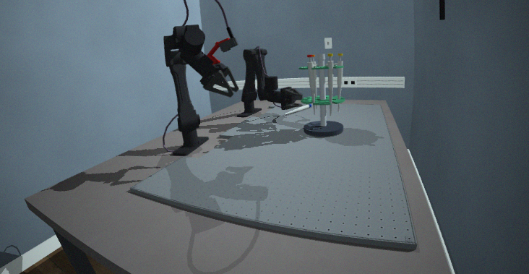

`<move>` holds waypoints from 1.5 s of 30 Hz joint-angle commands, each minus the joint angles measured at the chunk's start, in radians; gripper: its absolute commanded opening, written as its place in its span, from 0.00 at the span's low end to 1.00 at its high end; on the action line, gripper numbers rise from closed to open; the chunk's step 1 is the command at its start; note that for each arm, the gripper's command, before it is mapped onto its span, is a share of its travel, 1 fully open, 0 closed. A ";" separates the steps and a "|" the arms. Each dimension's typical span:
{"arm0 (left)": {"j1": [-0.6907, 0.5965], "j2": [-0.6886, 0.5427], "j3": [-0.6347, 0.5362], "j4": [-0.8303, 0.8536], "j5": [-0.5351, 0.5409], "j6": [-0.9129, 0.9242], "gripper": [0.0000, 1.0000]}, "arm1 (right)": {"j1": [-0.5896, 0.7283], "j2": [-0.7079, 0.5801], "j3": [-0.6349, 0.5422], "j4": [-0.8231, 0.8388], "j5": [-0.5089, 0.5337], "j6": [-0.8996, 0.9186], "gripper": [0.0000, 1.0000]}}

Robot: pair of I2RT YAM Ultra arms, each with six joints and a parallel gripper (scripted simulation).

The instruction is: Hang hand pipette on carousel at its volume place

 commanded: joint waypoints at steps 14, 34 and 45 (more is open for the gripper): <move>-0.050 -0.124 -0.161 0.096 -0.050 0.008 0.49 | -0.008 0.000 0.024 0.014 -0.021 -0.005 1.00; 0.163 -0.486 -0.314 -0.172 0.224 0.272 1.00 | -0.008 0.000 0.024 0.014 -0.021 -0.005 1.00; 0.433 -0.834 -0.343 -0.571 0.523 0.538 1.00 | -0.008 0.000 0.024 0.014 -0.021 -0.005 1.00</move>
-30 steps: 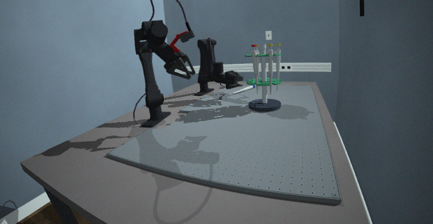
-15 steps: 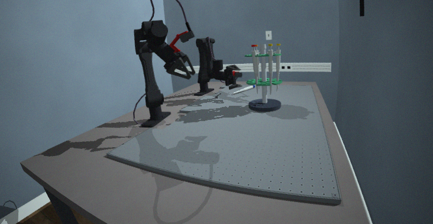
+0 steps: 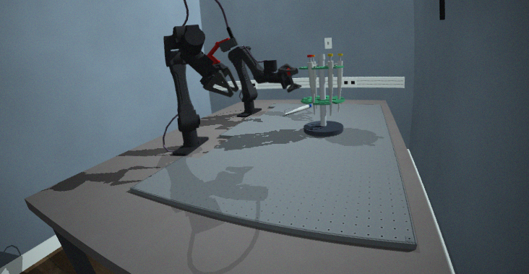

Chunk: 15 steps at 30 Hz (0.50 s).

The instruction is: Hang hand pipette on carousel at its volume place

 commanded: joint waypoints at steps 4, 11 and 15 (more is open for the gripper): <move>0.172 -0.182 0.022 -0.357 0.237 0.249 1.00 | -0.008 0.000 0.024 0.014 -0.021 -0.005 1.00; 0.402 -0.278 0.103 -0.660 0.419 0.509 1.00 | -0.008 0.000 0.024 0.014 -0.021 -0.005 1.00; 0.494 -0.298 0.160 -0.793 0.477 0.640 1.00 | -0.008 0.000 0.024 0.014 -0.021 -0.005 1.00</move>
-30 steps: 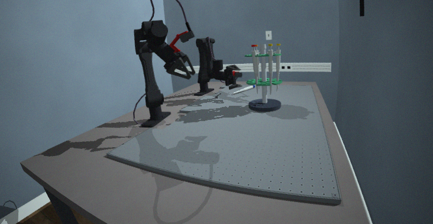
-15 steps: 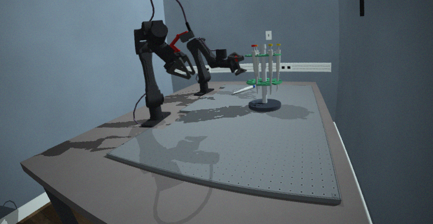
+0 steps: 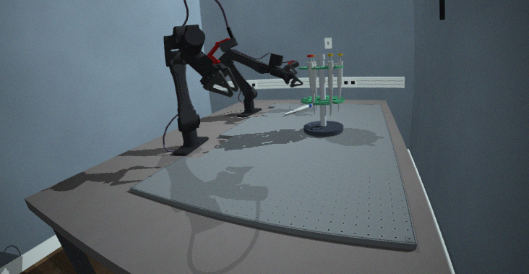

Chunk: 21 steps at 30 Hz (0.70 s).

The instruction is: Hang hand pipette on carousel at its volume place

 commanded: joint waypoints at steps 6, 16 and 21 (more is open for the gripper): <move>0.187 -0.018 0.208 -0.436 0.172 0.453 1.00 | -0.008 0.000 0.024 0.014 -0.021 -0.005 1.00; 0.444 0.066 0.442 -0.788 0.209 0.990 1.00 | -0.008 0.000 0.024 0.014 -0.021 -0.005 1.00; 0.505 0.151 0.586 -0.973 0.193 1.211 1.00 | -0.008 0.000 0.024 0.014 -0.021 -0.005 1.00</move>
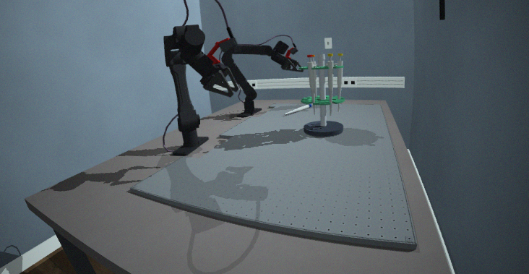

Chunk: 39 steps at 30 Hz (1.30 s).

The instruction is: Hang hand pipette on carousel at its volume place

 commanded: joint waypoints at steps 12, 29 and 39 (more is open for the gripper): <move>0.089 0.248 0.380 -0.505 -0.032 0.511 1.00 | -0.008 0.000 0.024 0.014 -0.021 -0.005 1.00; -0.143 0.012 0.029 -0.149 -0.035 -0.077 0.49 | -0.008 0.000 0.024 0.014 -0.021 -0.005 1.00; -0.255 -0.057 -0.094 0.012 -0.078 -0.330 0.49 | -0.008 0.000 0.024 0.014 -0.021 -0.005 1.00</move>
